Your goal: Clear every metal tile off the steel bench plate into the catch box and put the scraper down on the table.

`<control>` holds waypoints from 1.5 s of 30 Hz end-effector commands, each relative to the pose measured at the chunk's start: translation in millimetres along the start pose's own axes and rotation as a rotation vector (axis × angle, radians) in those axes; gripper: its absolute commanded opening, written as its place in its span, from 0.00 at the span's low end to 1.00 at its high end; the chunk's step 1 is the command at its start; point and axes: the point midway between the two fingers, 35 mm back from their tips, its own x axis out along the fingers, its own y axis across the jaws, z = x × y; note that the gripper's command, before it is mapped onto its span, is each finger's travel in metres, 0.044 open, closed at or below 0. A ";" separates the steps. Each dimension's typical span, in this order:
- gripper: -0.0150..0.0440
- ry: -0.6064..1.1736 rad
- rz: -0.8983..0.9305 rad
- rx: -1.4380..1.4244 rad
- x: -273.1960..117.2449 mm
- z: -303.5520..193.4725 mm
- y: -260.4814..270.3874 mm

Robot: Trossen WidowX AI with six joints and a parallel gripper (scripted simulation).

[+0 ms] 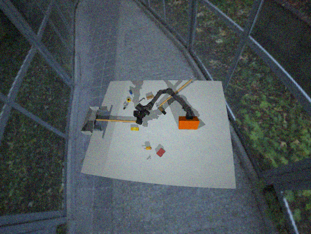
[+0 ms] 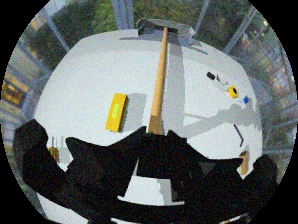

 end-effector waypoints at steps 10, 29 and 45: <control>0.25 -0.003 0.002 0.000 -12.3 -9.3 2.1; 0.25 -0.004 0.004 0.000 -31.4 -27.9 4.6; 0.25 -0.004 0.006 0.000 -47.2 -44.9 5.8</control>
